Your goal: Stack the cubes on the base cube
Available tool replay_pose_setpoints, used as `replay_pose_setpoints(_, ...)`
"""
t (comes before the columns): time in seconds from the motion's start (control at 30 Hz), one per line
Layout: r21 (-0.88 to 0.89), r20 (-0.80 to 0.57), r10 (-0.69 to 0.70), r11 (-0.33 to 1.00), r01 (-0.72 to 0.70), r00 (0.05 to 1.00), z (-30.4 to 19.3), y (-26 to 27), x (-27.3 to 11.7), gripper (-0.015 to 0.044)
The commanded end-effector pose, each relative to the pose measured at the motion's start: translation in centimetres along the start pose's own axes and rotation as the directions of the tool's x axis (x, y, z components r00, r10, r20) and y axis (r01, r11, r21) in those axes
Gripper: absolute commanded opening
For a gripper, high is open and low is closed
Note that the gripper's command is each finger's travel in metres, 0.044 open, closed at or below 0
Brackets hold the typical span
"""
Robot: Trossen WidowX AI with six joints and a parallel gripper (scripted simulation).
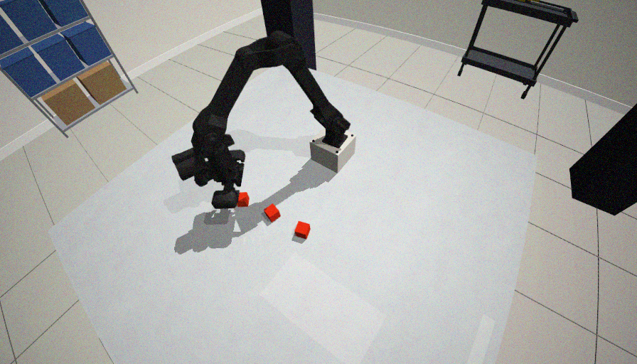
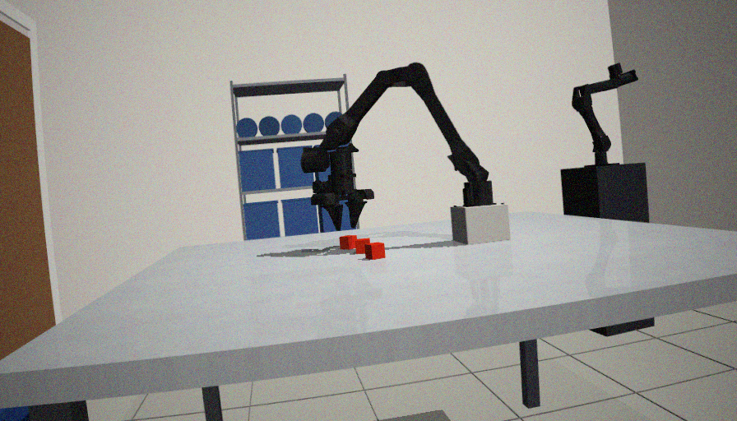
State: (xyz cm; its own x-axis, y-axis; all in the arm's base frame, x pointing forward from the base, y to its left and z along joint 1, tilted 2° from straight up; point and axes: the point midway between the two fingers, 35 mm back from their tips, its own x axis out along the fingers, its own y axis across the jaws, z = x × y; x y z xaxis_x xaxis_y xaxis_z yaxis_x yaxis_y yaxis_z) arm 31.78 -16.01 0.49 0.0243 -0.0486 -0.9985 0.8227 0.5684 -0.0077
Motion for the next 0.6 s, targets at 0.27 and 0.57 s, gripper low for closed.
replay_pose_setpoints(0.27, -0.006, -0.016, -0.006, 1.000, 0.006, 1.000, -0.3, -0.1, 2.3, 0.0265)
replay_pose_setpoints(0.57, -0.006, -0.016, -0.006, 1.000, 0.006, 1.000, -0.4, -0.2, 3.5, 0.0265)
